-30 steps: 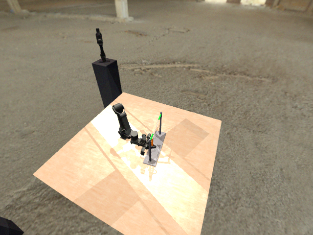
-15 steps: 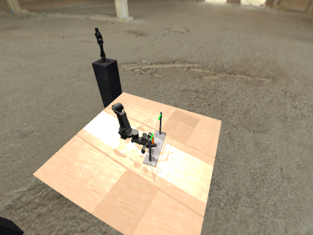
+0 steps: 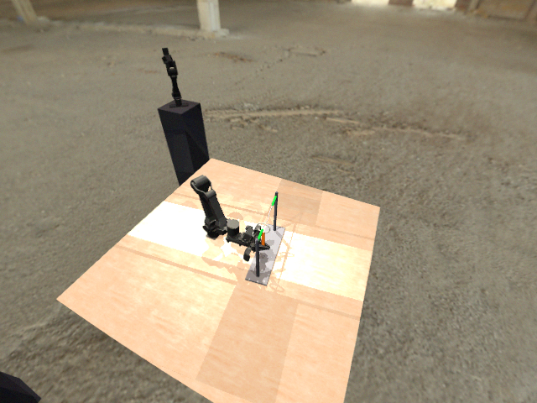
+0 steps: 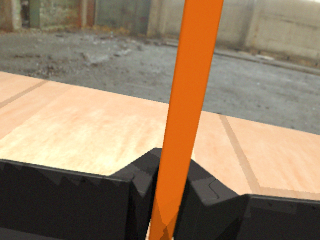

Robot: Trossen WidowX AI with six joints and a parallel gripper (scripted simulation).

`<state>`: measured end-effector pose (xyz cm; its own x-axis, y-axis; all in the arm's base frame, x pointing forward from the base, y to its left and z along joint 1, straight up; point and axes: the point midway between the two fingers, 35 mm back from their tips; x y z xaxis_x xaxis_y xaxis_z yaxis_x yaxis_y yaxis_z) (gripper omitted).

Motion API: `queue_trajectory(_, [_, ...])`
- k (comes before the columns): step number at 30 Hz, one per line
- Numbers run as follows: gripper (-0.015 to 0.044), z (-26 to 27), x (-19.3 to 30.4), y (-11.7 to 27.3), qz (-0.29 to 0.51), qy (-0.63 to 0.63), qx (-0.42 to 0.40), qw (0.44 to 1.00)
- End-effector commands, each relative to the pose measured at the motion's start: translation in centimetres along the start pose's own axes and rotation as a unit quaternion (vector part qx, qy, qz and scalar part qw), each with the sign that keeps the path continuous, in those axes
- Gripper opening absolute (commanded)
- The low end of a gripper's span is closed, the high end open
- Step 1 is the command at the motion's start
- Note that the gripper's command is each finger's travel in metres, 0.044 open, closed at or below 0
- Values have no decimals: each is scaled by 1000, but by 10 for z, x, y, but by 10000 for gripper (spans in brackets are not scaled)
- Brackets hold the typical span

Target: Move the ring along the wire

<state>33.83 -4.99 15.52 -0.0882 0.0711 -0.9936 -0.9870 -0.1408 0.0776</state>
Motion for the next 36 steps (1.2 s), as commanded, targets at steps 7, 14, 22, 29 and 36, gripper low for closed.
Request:
queue_trajectory(7, [-150, 6, 1, 1, 0, 15, 12, 1000])
queue_trajectory(14, [-150, 9, 0, 1, -1, 33, 24, 999])
queue_trajectory(22, [-150, 11, 1, 1, -1, 54, 38, 998])
queue_trajectory(29, [-150, 14, 2, 0, -2, 66, 46, 997])
queue_trajectory(36, [-150, 21, 4, -1, -1, 63, 45, 997])
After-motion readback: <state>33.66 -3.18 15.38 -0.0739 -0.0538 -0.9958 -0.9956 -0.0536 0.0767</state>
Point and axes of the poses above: the point midway between the two fingers, 35 mm back from their tips, its own y axis back along the fingers, its own z axis across the jaws, x = y × z, and after that the axes turned 6 degrees about -y, right-handed
